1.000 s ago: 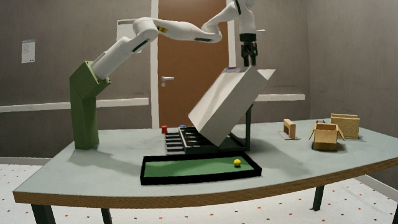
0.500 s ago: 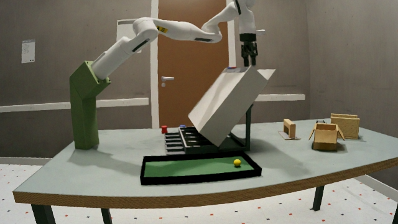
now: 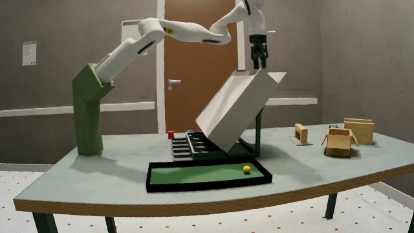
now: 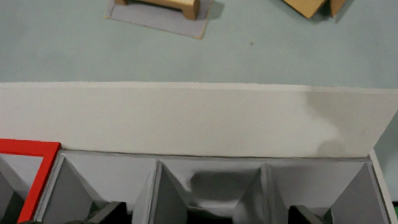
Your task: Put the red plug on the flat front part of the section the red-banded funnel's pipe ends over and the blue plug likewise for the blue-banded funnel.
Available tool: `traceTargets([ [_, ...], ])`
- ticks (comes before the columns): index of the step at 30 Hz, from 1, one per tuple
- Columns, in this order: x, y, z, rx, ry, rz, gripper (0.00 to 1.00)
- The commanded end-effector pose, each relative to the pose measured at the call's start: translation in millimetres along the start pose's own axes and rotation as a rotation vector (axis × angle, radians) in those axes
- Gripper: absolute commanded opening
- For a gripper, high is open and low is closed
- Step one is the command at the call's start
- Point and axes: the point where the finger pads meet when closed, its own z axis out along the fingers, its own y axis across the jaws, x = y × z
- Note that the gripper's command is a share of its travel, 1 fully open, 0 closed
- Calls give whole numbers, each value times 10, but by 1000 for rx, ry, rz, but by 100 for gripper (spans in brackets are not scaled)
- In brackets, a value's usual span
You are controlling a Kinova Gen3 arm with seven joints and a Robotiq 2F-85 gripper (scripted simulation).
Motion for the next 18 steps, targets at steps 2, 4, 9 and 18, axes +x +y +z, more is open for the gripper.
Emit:
traceTargets([
  [2,2,1,-5,0,1,0,100],
  [4,2,1,-5,0,1,0,100],
  [9,10,4,-305,0,1,0,100],
  [18,10,4,-305,0,1,0,100],
])
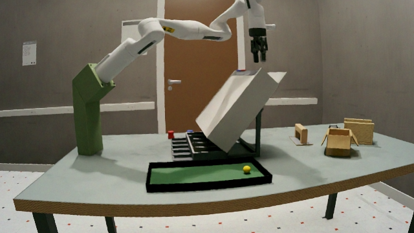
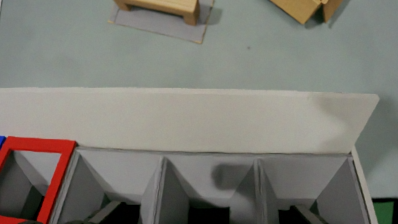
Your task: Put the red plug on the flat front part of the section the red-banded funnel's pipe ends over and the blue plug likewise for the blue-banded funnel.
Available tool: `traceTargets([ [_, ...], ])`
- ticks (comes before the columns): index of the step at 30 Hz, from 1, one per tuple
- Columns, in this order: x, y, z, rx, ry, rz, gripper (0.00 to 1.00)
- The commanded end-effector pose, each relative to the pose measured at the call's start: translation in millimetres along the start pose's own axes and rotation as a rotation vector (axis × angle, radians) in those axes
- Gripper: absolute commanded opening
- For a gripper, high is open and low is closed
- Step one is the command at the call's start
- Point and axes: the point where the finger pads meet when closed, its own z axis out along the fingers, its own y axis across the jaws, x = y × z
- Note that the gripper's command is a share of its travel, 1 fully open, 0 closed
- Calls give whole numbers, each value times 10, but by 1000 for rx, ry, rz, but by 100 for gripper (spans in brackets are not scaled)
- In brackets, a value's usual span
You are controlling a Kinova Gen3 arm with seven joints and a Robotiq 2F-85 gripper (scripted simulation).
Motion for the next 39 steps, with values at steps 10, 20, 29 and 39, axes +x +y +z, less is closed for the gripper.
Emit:
traceTargets([
  [10,-754,-14,-29,1,1,0,100],
  [20,-1497,-13,-54,1,1,0,100],
  [29,-1692,-14,-65,17,-18,10,100],
  [39,-1692,-14,-65,17,-18,10,100],
])
